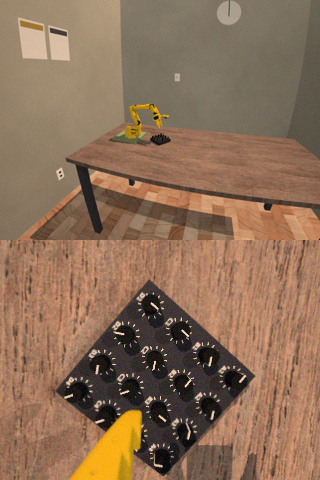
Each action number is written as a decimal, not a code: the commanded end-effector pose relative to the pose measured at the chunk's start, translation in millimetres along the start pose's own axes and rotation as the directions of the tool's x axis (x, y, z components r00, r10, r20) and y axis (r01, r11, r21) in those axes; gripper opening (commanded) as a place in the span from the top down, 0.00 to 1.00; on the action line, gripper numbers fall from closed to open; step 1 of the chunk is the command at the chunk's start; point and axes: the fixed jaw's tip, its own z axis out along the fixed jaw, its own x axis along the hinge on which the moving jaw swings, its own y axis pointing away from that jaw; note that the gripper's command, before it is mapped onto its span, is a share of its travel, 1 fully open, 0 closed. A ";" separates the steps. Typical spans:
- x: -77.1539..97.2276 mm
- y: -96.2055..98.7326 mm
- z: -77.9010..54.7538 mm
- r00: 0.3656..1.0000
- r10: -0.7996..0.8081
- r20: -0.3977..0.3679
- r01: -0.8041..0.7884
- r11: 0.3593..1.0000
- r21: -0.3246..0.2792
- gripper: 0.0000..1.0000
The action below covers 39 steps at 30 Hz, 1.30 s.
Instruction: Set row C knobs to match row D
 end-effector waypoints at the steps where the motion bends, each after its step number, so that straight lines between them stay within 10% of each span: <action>1: -1.3 -1.2 1.5 1.000 0.012 0.000 -0.012 1.000 0.002 0.60; 26: 0.9 0.1 0.1 1.000 0.000 -0.005 0.000 1.000 -0.001 0.60; 39: 37.4 1.3 19.5 0.964 -0.001 -0.265 -0.002 1.000 -0.010 0.60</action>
